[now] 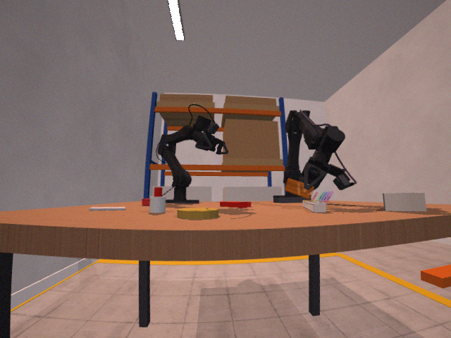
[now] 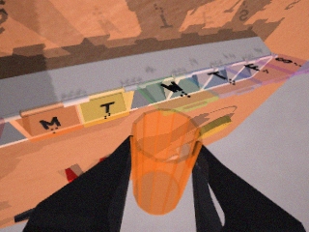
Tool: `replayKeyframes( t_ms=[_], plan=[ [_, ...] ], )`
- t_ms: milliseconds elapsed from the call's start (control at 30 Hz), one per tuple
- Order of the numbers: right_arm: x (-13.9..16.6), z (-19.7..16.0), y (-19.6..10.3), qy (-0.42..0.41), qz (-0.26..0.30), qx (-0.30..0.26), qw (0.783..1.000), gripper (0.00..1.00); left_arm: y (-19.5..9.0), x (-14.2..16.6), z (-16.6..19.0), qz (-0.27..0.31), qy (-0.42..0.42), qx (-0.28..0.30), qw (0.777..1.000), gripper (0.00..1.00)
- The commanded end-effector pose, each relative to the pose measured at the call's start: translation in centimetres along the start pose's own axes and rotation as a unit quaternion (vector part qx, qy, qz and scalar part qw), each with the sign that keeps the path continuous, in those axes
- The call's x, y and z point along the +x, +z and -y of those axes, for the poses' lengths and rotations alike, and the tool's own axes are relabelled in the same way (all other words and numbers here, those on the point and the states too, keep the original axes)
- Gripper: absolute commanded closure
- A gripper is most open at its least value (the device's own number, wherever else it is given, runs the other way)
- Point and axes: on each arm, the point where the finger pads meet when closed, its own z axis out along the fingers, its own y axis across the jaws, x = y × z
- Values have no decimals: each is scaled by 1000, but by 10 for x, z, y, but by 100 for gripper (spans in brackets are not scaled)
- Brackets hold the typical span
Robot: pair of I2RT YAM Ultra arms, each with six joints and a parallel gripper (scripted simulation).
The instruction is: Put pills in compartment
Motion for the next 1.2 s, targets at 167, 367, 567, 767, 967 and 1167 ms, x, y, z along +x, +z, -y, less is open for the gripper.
replayKeyframes(
  t_ms=[167, 367, 567, 767, 967, 1167],
  plan=[
    [6, -1, 3, -1, -6, 2, 1000, 0, -7, -9, 12, 68, 30, 7, 997, 64],
    [6, -1, 3, -1, -6, 2, 1000, 0, -9, -13, 15, 145, 65, 4, 987, 64],
    [6, -1, 3, -1, -6, 2, 1000, 0, -4, 6, 5, 161, 93, -12, 982, 64],
    [6, -1, 3, -1, -6, 2, 1000, 0, -3, 12, 5, 197, 118, -16, 973, 64],
    [6, -1, 3, -1, -6, 2, 1000, 0, -2, 12, 9, 221, 132, -11, 966, 64],
    [6, -1, 3, -1, -6, 2, 1000, 0, -1, 15, 9, 230, 141, -13, 963, 64]
  ],
)
